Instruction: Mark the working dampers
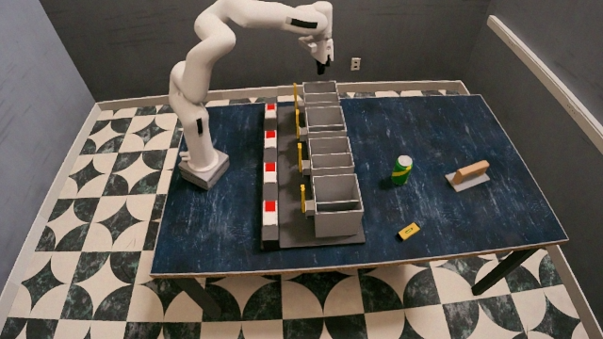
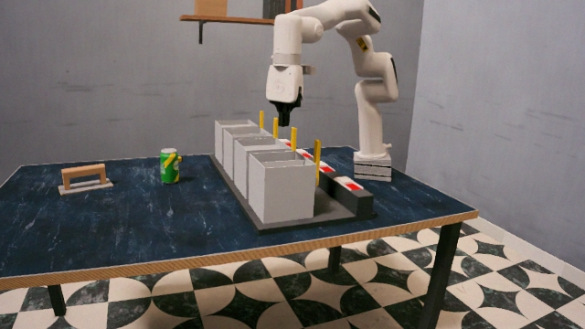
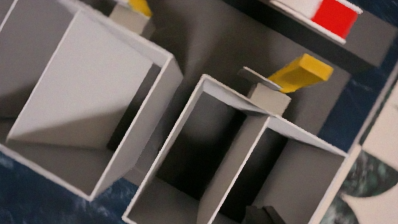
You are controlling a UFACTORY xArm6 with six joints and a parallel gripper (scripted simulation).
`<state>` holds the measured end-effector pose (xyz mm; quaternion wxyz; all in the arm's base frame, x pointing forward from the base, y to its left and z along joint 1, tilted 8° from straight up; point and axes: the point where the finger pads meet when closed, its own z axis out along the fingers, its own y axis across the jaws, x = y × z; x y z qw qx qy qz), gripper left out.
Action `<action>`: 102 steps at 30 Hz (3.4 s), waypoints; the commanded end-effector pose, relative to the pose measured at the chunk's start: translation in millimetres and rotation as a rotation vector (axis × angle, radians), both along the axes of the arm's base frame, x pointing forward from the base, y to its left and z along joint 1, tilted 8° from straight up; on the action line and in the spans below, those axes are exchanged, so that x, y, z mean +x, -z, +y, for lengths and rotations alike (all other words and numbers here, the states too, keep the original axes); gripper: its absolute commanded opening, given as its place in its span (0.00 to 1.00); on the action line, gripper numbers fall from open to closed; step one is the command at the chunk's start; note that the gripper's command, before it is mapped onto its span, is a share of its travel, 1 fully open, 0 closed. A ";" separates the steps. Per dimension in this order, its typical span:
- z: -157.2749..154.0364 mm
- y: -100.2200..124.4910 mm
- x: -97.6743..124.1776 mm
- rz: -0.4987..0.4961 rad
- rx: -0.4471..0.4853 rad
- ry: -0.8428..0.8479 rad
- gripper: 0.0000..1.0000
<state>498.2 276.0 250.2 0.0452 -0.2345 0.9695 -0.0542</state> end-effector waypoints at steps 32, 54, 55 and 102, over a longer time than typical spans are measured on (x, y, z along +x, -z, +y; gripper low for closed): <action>1.0 -2.3 0.4 0.084 -0.111 -1.037 0.00; -178.2 -18.3 10.2 0.086 -0.107 -1.040 0.00; -187.2 -18.8 9.0 0.086 -0.107 -1.040 0.00; -276.4 -12.2 -12.4 0.084 -0.111 -1.039 0.00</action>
